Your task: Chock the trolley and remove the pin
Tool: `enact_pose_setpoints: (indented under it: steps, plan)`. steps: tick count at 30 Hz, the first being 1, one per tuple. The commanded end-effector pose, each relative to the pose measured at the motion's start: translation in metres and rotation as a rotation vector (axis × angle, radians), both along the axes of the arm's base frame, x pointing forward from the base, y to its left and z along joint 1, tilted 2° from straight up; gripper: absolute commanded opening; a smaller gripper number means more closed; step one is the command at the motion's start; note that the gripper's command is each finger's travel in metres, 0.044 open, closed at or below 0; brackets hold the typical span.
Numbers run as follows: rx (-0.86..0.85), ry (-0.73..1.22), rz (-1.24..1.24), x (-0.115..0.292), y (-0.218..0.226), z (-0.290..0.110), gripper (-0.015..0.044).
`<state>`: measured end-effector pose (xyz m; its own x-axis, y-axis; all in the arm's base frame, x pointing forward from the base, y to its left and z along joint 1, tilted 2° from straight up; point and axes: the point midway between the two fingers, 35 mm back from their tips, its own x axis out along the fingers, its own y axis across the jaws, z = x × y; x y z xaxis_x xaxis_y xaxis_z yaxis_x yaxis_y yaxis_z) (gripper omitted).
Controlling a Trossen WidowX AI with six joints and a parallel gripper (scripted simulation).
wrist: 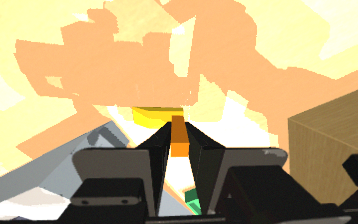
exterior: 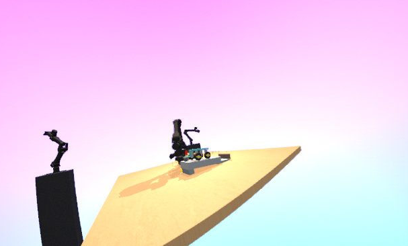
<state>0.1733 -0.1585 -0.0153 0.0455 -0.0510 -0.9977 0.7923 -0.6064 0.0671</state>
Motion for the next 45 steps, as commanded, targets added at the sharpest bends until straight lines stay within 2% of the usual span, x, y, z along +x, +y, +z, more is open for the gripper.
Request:
enact_pose_setpoints:
  steps: [1, 4, 45]
  plan:
    - [-0.001, -0.002, 0.000, 0.000, 0.000, 0.000, 0.0038]
    - [0.000, -0.001, -0.001, 0.000, 0.000, 0.004, 0.0000]
    - [0.006, -0.001, -0.005, -0.009, 0.008, 0.135, 0.0000]
